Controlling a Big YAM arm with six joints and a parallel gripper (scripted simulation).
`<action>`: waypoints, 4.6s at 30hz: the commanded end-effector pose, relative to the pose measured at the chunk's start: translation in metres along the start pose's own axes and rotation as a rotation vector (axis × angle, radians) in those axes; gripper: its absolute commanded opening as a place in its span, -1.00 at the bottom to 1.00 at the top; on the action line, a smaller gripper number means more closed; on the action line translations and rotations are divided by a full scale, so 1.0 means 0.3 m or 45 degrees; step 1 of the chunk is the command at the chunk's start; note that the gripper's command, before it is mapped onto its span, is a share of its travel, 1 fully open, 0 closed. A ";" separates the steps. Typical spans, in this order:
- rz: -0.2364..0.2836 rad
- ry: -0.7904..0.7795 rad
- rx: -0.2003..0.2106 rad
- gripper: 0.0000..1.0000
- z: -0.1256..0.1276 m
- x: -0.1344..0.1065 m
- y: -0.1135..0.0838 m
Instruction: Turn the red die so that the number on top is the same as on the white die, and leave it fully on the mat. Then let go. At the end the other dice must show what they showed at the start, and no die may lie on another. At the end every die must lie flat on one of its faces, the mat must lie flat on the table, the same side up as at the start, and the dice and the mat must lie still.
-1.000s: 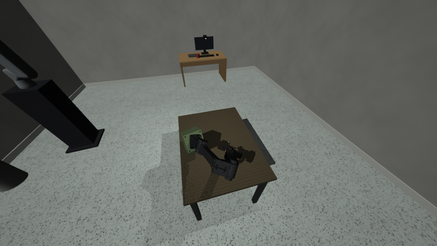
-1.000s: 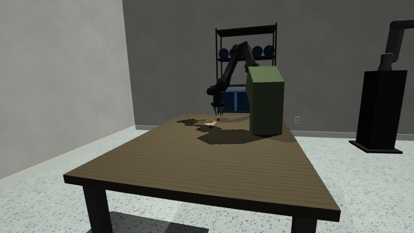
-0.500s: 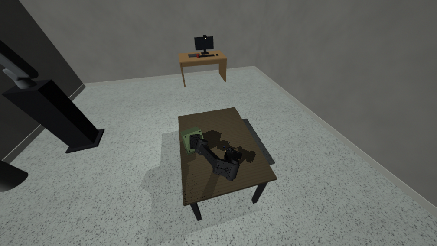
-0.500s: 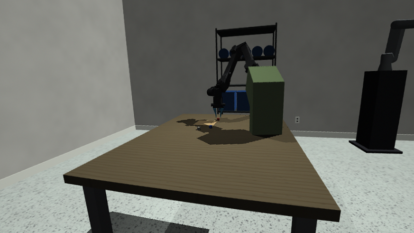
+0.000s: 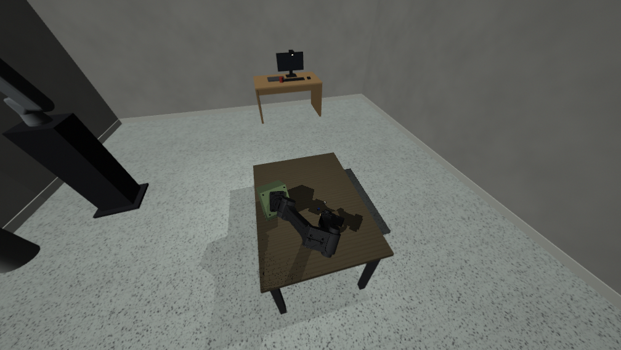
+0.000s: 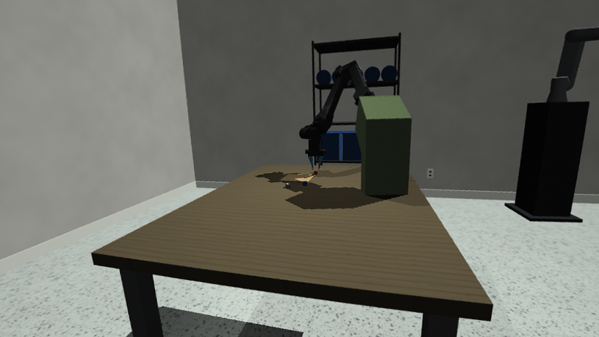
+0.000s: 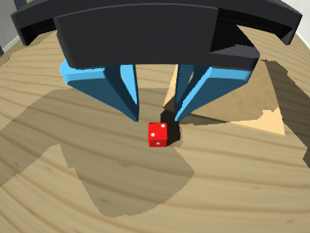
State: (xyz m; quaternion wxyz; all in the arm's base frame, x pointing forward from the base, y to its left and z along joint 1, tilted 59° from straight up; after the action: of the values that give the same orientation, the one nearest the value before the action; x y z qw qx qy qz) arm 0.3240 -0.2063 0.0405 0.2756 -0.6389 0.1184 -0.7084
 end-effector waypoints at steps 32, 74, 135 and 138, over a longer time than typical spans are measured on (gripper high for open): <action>0.002 -0.010 0.006 -0.39 0.002 -0.012 0.002; 0.003 -0.010 0.008 -0.39 0.008 -0.012 0.001; -0.004 -0.005 0.009 -0.39 0.012 -0.002 0.022; -0.003 -0.003 -0.003 -0.39 -0.002 -0.001 0.039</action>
State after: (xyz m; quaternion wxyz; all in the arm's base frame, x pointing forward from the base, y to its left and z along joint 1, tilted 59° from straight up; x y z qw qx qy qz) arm 0.3271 -0.2115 0.0381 0.2758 -0.6372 0.1186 -0.7098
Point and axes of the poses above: the point where the finger pads meet when closed, its own y axis out along the fingers, its own z axis across the jaws, x = y × z, the point moved 4 cm from there along -y, back along the fingers, and after that the axes turned 12 degrees about y, right-handed, at the moved point
